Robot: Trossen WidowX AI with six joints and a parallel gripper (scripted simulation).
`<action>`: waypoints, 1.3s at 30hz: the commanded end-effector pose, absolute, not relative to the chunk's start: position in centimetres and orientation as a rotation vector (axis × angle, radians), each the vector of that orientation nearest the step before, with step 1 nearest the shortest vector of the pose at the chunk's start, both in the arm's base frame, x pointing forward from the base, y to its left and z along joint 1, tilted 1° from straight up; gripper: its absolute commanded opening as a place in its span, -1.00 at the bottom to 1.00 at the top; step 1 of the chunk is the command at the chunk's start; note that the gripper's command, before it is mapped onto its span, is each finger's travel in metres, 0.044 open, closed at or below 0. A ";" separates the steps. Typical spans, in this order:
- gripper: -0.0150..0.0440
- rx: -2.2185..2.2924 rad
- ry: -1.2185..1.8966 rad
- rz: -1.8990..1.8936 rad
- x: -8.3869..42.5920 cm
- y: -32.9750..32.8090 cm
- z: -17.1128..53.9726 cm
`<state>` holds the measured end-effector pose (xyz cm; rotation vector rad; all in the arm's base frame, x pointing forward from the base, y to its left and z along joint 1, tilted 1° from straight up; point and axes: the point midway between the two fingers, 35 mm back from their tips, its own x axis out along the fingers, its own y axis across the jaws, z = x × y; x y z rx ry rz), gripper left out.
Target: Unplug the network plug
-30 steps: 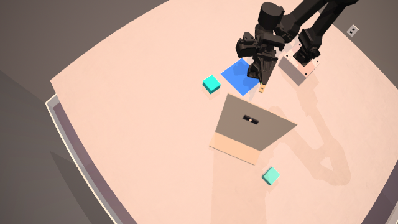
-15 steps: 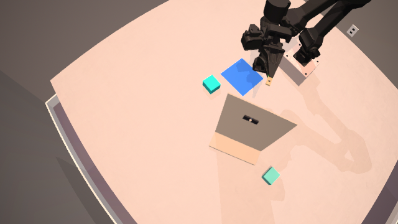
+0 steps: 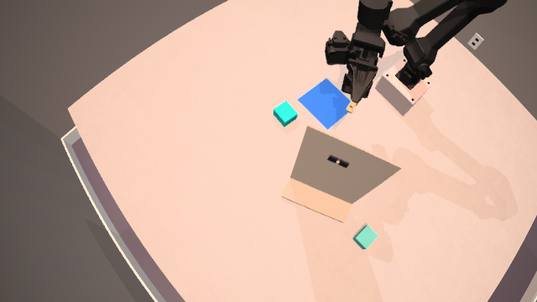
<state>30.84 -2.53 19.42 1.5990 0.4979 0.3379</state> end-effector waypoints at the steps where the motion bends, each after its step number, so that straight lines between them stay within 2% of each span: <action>1: -0.49 1.654 0.481 0.226 31.0 -3.3 18.1; 19: -0.49 1.779 0.412 -0.375 29.4 -7.2 11.1; 39: -0.49 1.634 0.385 -1.060 21.9 -10.7 4.1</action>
